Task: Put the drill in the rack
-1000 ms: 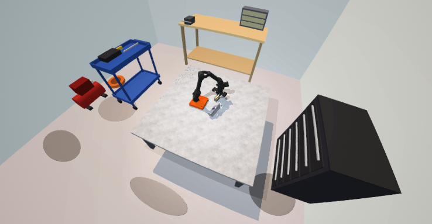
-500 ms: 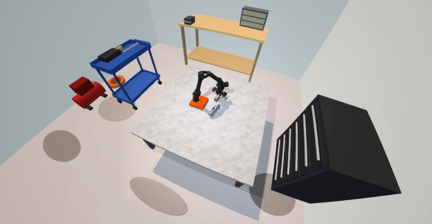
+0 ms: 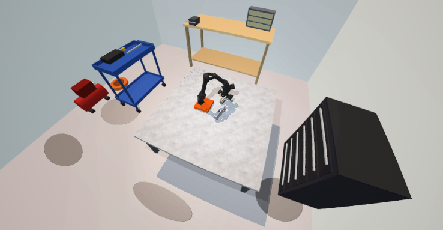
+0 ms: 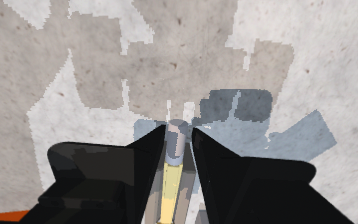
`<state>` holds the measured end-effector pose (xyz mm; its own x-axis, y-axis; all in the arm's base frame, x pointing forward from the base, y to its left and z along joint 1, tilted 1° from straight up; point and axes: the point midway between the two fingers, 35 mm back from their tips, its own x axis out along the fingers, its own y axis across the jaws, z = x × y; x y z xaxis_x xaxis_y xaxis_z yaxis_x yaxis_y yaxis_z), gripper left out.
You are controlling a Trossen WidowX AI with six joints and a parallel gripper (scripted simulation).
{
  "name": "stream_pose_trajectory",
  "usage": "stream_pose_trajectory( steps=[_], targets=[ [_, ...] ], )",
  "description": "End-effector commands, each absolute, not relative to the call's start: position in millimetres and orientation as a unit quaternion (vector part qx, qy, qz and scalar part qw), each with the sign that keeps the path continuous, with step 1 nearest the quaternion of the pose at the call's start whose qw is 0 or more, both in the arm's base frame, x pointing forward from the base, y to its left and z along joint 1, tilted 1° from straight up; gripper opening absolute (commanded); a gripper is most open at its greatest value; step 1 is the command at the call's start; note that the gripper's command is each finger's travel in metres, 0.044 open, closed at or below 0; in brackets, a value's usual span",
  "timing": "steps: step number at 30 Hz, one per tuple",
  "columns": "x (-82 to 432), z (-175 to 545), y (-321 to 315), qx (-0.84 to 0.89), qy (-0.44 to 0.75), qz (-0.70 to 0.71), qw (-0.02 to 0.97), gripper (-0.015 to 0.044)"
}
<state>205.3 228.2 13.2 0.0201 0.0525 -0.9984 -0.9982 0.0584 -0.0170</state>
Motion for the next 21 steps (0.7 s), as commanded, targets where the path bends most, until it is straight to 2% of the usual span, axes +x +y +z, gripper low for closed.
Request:
stream_pose_trajectory(
  steps=[1,9,21],
  targets=[
    [202.1,12.2,227.1,-0.475,0.501,0.496,0.527,0.0236],
    [202.1,12.2,227.1,-0.475,0.501,0.496,0.527,0.044],
    [201.4,61.1,224.4,-0.477,0.508,0.493,0.521,0.044]
  ],
)
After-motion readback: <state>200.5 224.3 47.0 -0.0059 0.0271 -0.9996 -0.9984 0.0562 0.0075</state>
